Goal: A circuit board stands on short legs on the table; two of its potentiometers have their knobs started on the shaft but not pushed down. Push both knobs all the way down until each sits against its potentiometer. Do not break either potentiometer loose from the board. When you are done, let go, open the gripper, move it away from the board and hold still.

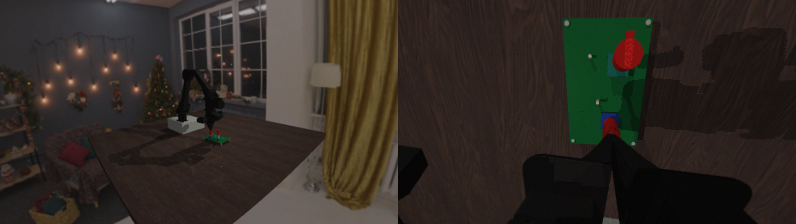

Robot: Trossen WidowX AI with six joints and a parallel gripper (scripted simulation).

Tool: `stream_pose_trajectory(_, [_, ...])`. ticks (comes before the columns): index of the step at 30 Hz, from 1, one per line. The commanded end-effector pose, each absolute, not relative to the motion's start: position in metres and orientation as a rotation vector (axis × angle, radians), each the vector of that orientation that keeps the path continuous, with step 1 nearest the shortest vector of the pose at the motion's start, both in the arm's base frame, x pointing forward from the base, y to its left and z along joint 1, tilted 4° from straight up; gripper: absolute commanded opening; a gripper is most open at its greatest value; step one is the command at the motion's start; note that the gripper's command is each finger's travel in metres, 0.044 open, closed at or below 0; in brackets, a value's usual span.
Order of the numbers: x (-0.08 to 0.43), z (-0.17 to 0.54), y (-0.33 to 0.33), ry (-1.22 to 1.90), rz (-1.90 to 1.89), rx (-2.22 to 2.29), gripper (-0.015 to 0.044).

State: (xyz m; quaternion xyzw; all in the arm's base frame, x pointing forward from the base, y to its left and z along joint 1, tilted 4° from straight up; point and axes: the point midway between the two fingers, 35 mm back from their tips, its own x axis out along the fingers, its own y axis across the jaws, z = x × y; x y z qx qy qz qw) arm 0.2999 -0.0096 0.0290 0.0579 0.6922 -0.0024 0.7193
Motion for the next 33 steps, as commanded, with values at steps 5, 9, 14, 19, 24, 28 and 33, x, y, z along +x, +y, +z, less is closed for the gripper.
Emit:
stream_pose_trajectory(5, [0.3013,0.0256,-0.0098,1.528,-0.009,0.128,0.0000])
stream_pose_trajectory(9, [0.3013,0.0247,-0.0098,1.528,-0.009,0.128,0.0000])
stream_pose_trajectory(14, [0.3013,0.0247,-0.0098,1.528,-0.009,0.128,0.0000])
stream_pose_trajectory(19, [0.3013,0.0242,-0.0097,1.528,-0.009,0.128,0.0000])
stream_pose_trajectory(24, [0.3013,0.0240,-0.0097,1.528,-0.009,0.128,0.0000])
stream_pose_trajectory(28, [0.3013,0.0240,-0.0097,1.528,-0.009,0.128,0.0000])
stream_pose_trajectory(33, [0.3014,0.0238,-0.0097,1.528,-0.009,0.128,0.0000])
